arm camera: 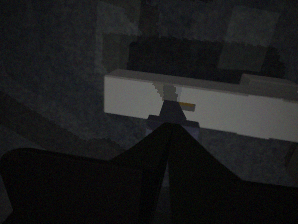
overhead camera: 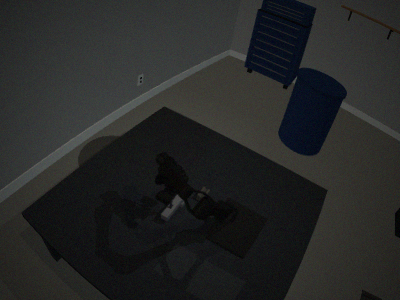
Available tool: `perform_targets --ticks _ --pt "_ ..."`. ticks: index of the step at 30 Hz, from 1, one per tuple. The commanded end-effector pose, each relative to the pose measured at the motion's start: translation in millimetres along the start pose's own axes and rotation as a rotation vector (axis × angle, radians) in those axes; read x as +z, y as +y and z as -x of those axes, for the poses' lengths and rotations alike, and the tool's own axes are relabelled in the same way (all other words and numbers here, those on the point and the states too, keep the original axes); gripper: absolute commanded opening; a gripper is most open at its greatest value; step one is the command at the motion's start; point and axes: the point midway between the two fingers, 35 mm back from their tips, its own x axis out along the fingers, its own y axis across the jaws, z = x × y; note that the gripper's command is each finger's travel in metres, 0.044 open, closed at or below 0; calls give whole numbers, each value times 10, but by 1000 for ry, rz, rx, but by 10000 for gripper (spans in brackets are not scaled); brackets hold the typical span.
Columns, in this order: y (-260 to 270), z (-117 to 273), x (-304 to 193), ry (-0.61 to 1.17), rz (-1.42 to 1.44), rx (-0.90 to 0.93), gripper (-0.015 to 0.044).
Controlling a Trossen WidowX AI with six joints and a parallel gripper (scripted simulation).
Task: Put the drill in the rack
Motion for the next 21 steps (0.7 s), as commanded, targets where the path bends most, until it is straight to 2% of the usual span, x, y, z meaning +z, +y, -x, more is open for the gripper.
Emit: perform_targets --ticks 1,21 --pt "1 -74 -20 20 0 3 0" --pt "7 -127 -74 20 -1 3 0"
